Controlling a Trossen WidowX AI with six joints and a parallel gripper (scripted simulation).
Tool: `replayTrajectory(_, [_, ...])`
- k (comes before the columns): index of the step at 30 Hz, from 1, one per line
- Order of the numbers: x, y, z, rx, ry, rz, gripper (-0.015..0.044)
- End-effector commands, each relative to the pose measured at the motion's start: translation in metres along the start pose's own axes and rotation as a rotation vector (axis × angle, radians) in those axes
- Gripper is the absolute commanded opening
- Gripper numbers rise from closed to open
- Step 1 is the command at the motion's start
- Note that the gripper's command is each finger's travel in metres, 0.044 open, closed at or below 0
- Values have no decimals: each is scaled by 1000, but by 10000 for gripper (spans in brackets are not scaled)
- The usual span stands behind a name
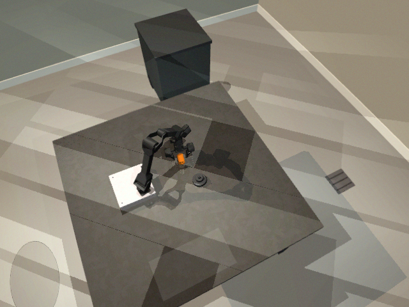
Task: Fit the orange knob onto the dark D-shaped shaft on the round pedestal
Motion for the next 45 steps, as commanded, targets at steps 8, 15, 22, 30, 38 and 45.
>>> replayTrajectory(8, [3, 0, 1, -4, -2, 8, 240])
replayTrajectory(15, [3, 0, 1, -4, -2, 8, 213])
replayTrajectory(22, [3, 0, 1, -4, -2, 8, 180])
replayTrajectory(30, [-1, 16, 2, -1, 5, -97, 180])
replayTrajectory(38, [-2, 38, 3, -1, 17, -235, 180])
replayTrajectory(45, [-1, 57, 5, -1, 27, -355, 180])
Point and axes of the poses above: the point midway between the two fingers, 35 mm back from their tips, its own x axis out along the fingers, its own z axis across the jaws, y = z × x, the point moved 10 cm from there along -x, back along the fingers, and after that the axes turned 5 degrees about -x, right-handed, at the moved point
